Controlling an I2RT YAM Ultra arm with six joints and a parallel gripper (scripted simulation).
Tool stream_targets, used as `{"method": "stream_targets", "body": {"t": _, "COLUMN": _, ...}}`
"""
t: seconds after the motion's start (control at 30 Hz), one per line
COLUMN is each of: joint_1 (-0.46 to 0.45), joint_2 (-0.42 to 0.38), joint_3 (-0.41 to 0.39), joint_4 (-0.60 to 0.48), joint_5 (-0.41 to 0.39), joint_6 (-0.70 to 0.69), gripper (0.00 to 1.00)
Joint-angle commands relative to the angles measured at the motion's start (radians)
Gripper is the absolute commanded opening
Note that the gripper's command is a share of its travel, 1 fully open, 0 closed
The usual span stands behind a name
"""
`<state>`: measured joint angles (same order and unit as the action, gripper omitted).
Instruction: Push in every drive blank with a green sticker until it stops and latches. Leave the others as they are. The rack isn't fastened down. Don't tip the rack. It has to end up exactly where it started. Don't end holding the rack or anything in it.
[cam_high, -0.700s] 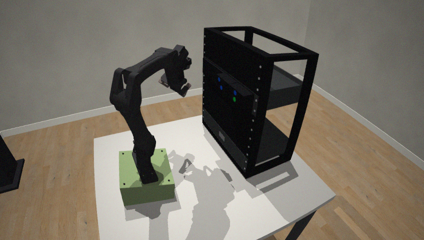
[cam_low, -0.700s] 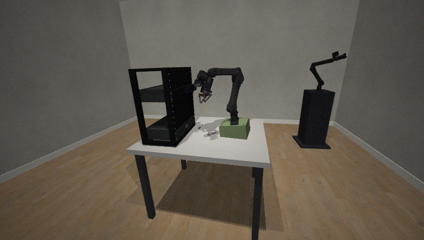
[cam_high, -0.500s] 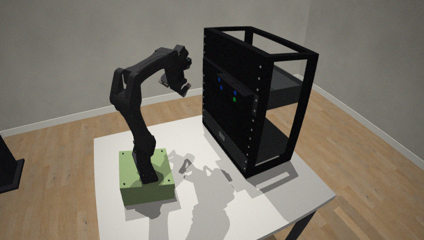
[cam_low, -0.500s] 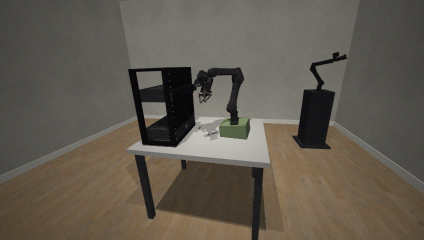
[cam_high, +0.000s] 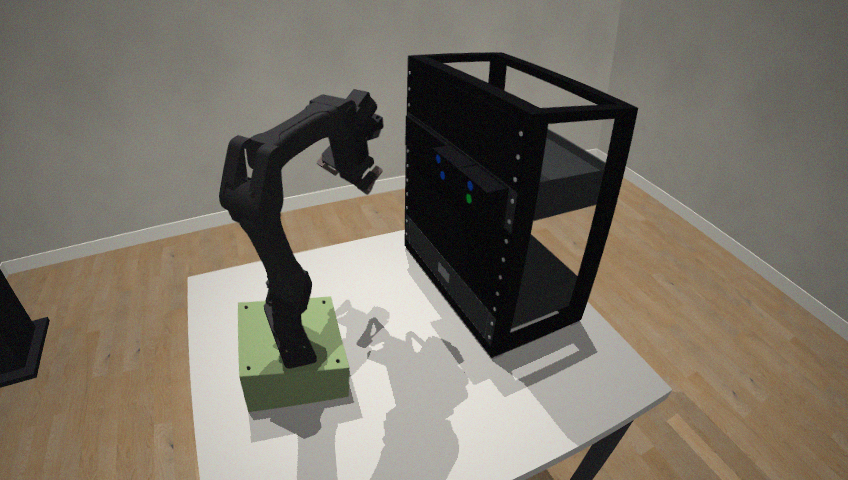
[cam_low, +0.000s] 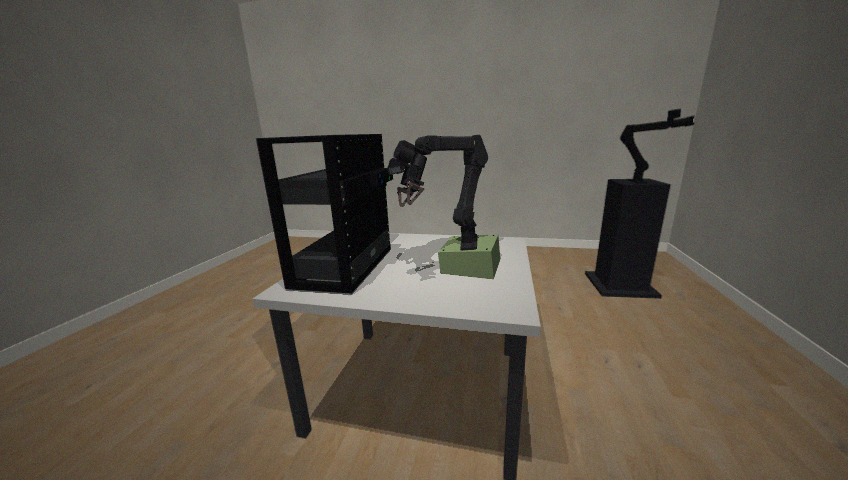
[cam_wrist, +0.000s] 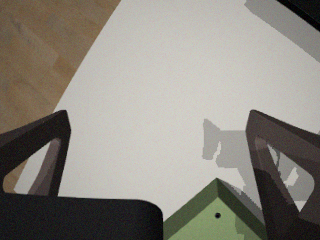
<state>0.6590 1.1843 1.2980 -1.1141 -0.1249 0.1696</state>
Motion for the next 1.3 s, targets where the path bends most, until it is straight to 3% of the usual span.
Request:
{"method": "stream_targets", "body": {"t": 0.0, "joint_1": 0.000, "joint_2": -0.003, "joint_3": 0.005, "joint_4": 0.003, "joint_5": 0.000, "joint_6": 0.000, "gripper": 1.00}}
{"method": "stream_targets", "body": {"t": 0.47, "joint_1": 0.000, "joint_2": -0.004, "joint_3": 0.004, "joint_4": 0.004, "joint_5": 0.000, "joint_6": 0.000, "gripper": 1.00}}
{"method": "stream_targets", "body": {"t": 0.97, "joint_1": -0.034, "joint_2": -0.068, "joint_3": -0.054, "joint_4": 0.045, "joint_5": -0.022, "joint_6": 0.031, "gripper": 1.00}}
{"method": "stream_targets", "body": {"t": 1.27, "joint_1": -0.099, "joint_2": -0.188, "joint_3": -0.149, "joint_4": 0.116, "joint_5": -0.062, "joint_6": 0.093, "gripper": 1.00}}
